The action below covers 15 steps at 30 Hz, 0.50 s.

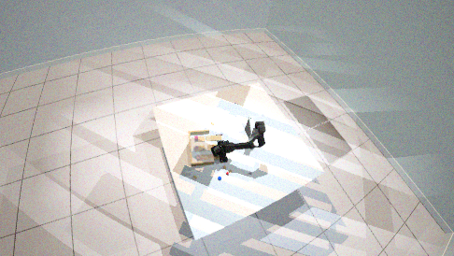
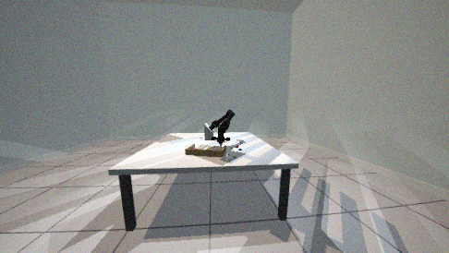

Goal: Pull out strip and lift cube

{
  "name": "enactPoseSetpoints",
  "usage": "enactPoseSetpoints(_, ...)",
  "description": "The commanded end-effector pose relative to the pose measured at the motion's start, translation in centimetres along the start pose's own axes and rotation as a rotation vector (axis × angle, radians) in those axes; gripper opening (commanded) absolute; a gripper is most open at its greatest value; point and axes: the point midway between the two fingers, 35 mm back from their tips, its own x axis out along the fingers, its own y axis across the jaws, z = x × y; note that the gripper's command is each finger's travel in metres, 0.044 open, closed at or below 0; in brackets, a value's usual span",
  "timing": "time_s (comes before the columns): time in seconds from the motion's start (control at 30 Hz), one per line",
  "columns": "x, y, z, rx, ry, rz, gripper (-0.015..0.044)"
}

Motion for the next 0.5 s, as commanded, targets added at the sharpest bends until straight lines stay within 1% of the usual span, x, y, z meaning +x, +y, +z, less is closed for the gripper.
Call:
enactPoseSetpoints(0.0,0.21,-0.02,0.0,0.0,0.0,-0.004,0.0)
enactPoseSetpoints(0.47,0.35,-0.01,0.09,0.0,0.0,-0.004,0.0)
